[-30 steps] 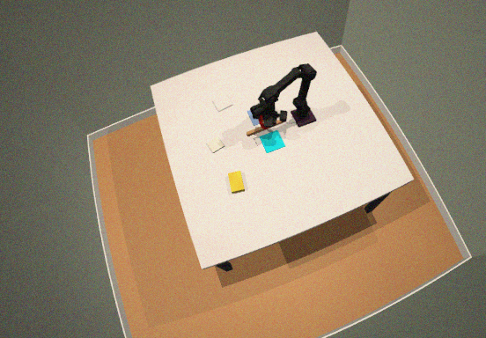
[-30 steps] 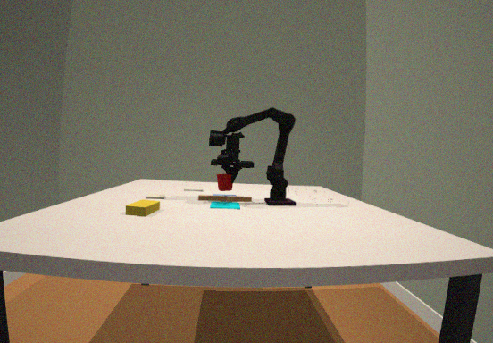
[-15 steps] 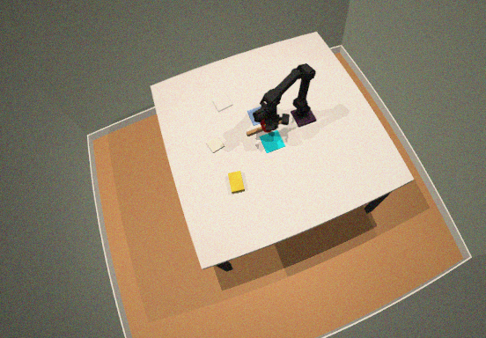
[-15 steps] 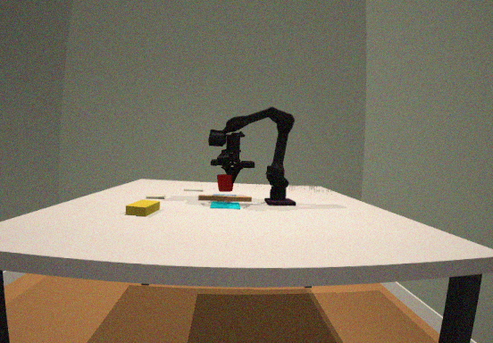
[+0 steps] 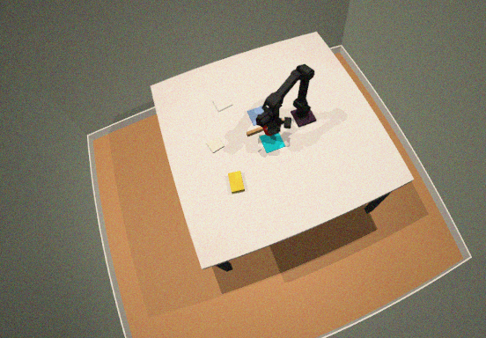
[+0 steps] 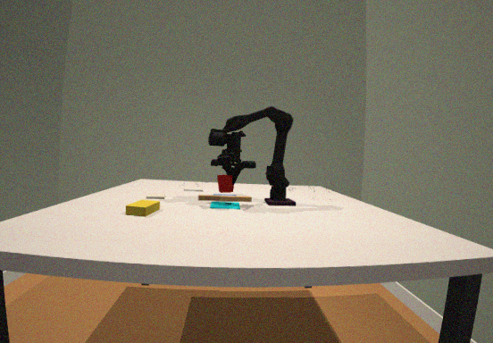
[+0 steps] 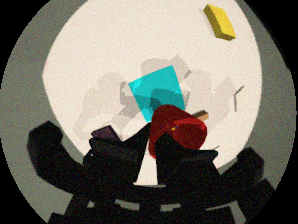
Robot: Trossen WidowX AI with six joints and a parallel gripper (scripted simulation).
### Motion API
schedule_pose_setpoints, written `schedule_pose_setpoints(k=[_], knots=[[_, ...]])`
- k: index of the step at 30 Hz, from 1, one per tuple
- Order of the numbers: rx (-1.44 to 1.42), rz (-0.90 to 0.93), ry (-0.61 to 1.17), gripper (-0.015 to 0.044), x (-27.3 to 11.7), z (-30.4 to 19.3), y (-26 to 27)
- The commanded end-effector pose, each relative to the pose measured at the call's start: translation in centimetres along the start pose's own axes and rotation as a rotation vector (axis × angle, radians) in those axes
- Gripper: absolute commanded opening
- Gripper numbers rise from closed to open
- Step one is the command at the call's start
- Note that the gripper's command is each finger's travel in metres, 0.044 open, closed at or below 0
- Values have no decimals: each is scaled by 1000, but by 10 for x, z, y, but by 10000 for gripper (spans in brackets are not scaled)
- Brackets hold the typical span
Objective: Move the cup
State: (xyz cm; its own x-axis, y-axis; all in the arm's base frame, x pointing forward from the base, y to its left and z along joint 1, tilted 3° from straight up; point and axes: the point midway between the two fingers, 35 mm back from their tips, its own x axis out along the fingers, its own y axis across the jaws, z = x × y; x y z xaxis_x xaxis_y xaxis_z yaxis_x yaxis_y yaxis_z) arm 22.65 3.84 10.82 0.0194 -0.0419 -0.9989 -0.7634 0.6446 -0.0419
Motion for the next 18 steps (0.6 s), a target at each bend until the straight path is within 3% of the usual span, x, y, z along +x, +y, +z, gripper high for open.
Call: schedule_pose_setpoints(k=[1, 18], knots=[[5, -5, 1, 0, -1, 5, 2], [5, -3, -1, 0, -1, 31, 21]])
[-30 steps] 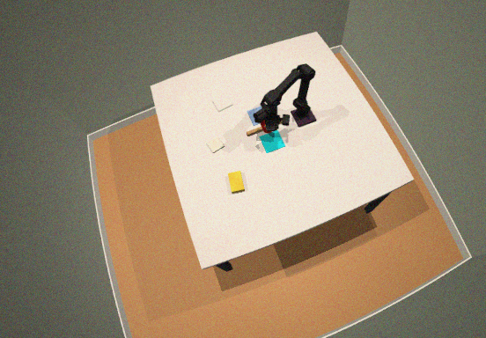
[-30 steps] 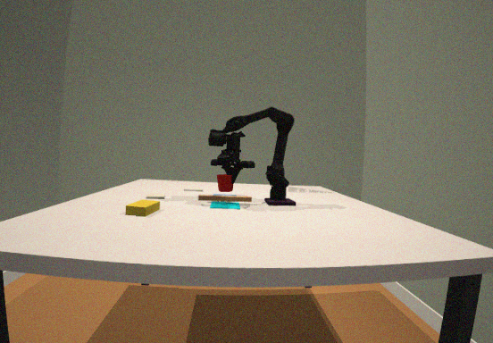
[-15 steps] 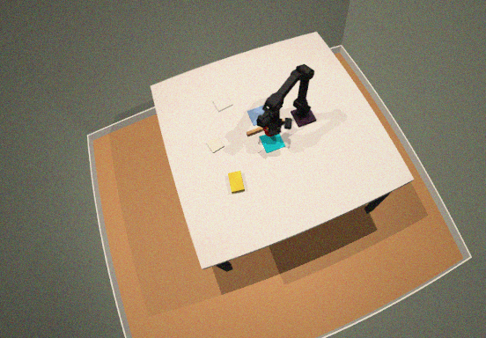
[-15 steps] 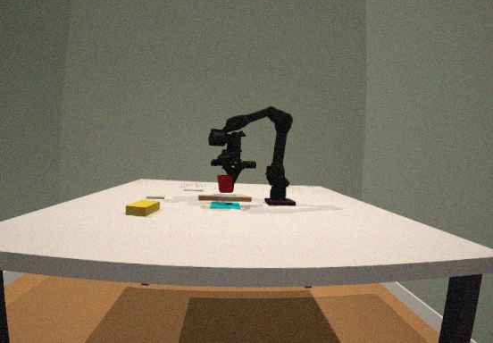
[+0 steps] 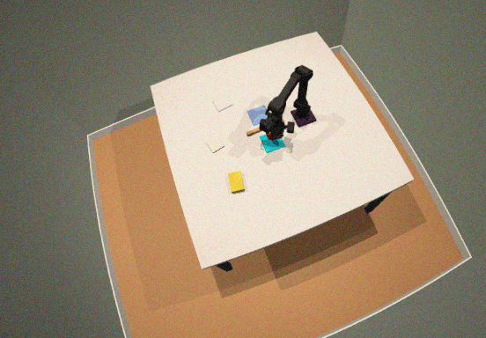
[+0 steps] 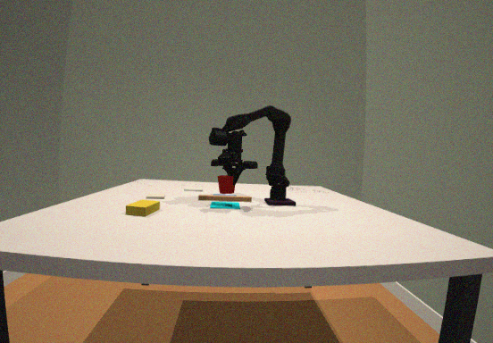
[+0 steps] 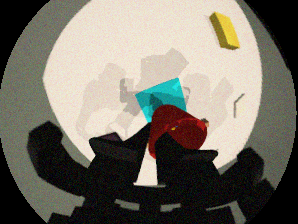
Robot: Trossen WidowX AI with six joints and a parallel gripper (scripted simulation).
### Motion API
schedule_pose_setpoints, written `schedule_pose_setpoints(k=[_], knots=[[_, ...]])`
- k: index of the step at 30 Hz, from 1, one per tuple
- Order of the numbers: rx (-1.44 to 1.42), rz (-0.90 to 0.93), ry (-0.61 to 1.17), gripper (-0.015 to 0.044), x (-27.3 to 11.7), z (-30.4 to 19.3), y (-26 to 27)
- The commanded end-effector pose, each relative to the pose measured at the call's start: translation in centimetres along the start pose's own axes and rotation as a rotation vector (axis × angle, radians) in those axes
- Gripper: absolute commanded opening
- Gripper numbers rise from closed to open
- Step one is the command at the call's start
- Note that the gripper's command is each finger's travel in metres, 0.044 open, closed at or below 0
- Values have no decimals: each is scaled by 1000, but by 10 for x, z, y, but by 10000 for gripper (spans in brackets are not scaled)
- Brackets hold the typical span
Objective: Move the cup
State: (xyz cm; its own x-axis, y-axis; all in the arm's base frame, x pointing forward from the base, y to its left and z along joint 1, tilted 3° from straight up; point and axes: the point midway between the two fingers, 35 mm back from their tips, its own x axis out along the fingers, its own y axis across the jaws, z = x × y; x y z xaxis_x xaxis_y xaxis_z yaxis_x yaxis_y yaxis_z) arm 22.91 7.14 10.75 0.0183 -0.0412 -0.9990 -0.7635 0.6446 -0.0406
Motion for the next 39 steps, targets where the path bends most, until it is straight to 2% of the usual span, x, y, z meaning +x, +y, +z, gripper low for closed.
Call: schedule_pose_setpoints(k=[1, 39], knots=[[5, -5, -2, 0, 0, 4, 2], [5, -5, -2, 0, 45, 8, 4]])
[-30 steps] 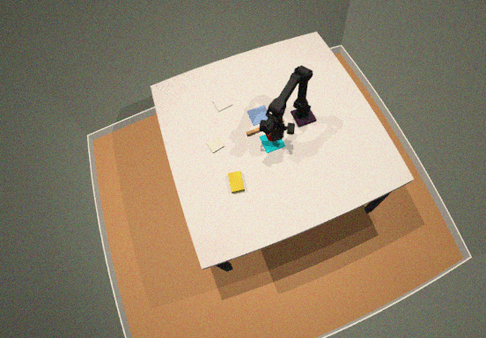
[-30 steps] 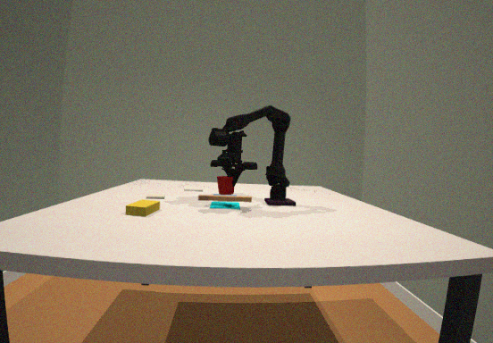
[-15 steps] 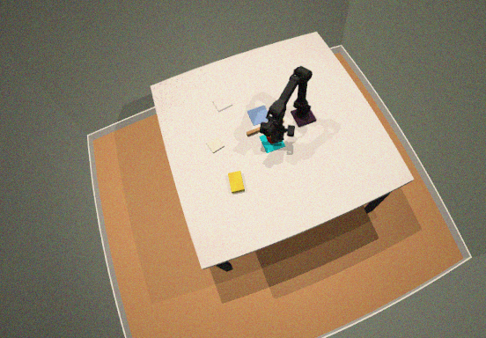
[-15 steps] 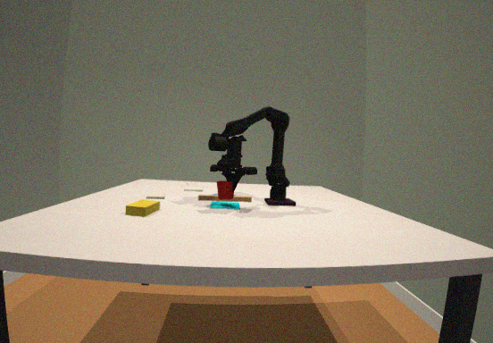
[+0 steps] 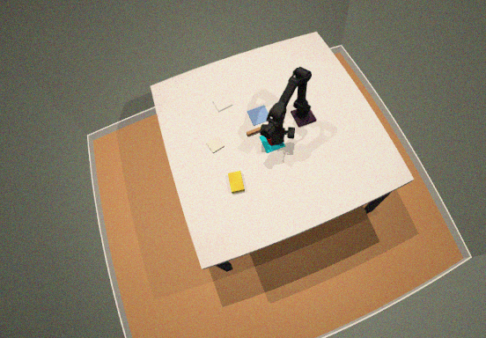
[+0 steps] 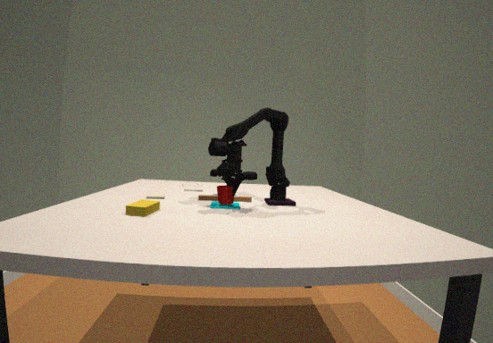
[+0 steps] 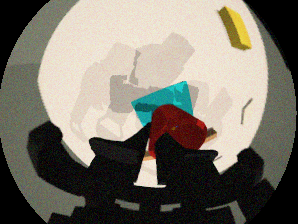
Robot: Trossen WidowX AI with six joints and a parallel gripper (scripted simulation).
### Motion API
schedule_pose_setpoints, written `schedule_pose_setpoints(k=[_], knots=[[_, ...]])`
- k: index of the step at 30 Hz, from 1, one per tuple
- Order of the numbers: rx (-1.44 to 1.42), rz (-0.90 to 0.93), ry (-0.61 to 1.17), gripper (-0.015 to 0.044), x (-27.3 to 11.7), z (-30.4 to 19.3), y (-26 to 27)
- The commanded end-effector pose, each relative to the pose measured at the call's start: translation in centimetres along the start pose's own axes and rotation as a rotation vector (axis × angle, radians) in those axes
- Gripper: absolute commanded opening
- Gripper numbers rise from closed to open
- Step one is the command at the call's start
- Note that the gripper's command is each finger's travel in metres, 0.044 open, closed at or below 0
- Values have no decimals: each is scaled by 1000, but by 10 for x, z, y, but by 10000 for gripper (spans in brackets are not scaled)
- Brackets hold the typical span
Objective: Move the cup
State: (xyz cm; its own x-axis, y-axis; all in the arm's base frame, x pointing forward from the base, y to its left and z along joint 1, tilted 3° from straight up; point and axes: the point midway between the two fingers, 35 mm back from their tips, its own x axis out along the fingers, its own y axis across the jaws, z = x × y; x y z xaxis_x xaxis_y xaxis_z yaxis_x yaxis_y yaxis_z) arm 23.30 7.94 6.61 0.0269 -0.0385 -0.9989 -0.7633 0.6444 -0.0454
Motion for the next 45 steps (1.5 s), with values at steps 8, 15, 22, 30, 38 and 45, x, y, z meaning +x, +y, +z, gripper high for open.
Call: schedule_pose_setpoints(k=[8, 15, 22, 30, 38, 45], knots=[[0, 0, 0, 0, 0, 0, 0], [0, 0, 0, 79, 0, 0, 0], [0, 0, 0, 128, -1, 0, 0], [1, 0, 1, 128, -9, 1, 0], [2, 0, 2, 128, -18, 1, -1], [3, 0, 3, 128, -26, 2, -1]])
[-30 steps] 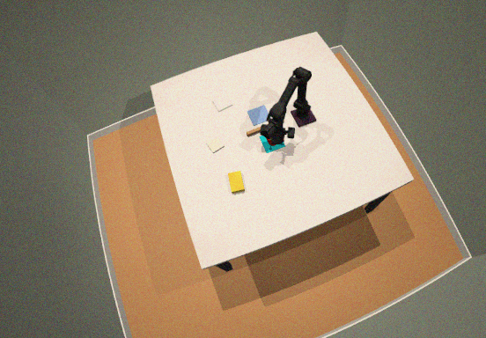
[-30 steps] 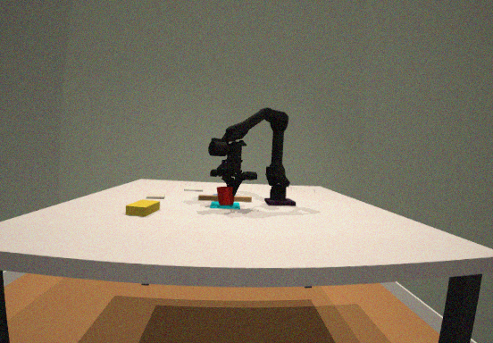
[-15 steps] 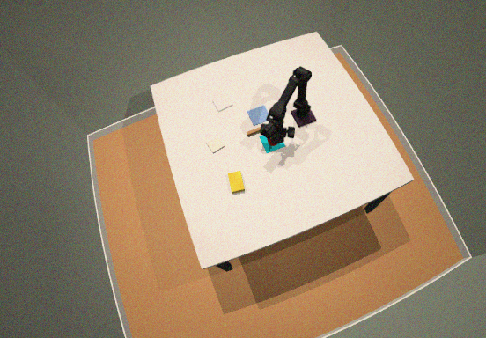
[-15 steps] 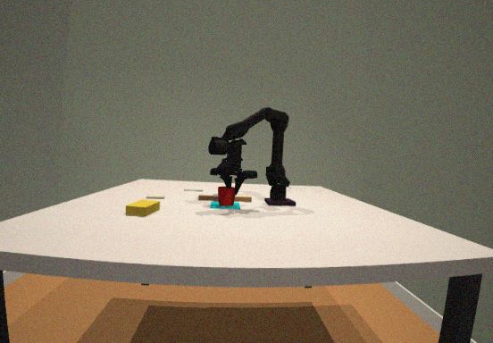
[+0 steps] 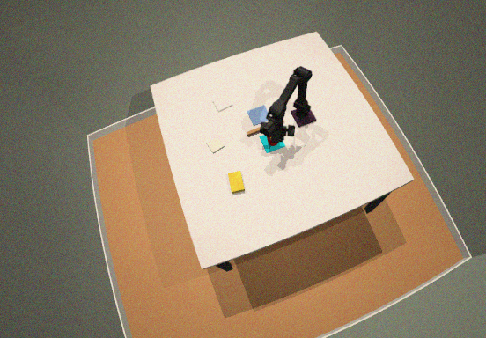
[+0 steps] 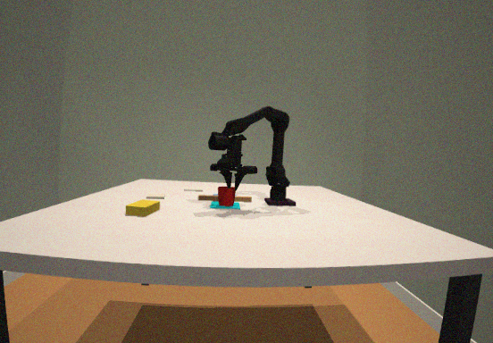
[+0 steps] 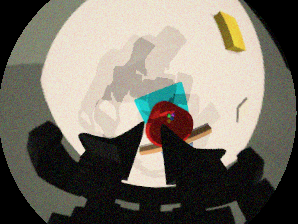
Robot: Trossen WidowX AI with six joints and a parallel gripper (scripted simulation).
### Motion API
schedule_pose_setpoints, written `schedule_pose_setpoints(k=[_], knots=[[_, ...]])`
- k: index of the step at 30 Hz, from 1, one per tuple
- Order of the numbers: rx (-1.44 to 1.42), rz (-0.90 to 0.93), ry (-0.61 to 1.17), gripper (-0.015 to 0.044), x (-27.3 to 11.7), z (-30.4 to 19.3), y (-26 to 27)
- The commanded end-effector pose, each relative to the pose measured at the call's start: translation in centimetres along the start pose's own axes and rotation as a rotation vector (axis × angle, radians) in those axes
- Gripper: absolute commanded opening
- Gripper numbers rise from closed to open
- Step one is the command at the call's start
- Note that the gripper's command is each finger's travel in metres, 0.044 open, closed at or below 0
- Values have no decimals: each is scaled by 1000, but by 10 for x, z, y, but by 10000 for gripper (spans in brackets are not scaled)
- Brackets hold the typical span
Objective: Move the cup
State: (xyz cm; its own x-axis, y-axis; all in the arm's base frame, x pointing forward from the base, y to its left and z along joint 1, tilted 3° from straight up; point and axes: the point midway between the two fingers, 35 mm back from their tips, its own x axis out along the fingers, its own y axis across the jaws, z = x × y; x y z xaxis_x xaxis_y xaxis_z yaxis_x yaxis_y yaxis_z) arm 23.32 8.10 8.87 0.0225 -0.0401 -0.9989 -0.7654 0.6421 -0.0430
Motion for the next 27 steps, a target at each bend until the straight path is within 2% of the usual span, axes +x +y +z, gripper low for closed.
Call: schedule_pose_setpoints(k=[1, 21, 27], knots=[[6, -2, -1, 128, -5, 1, 0], [8, -2, 1, 128, -27, 0, 1], [3, 1, 2, 285, -24, 0, 1]])
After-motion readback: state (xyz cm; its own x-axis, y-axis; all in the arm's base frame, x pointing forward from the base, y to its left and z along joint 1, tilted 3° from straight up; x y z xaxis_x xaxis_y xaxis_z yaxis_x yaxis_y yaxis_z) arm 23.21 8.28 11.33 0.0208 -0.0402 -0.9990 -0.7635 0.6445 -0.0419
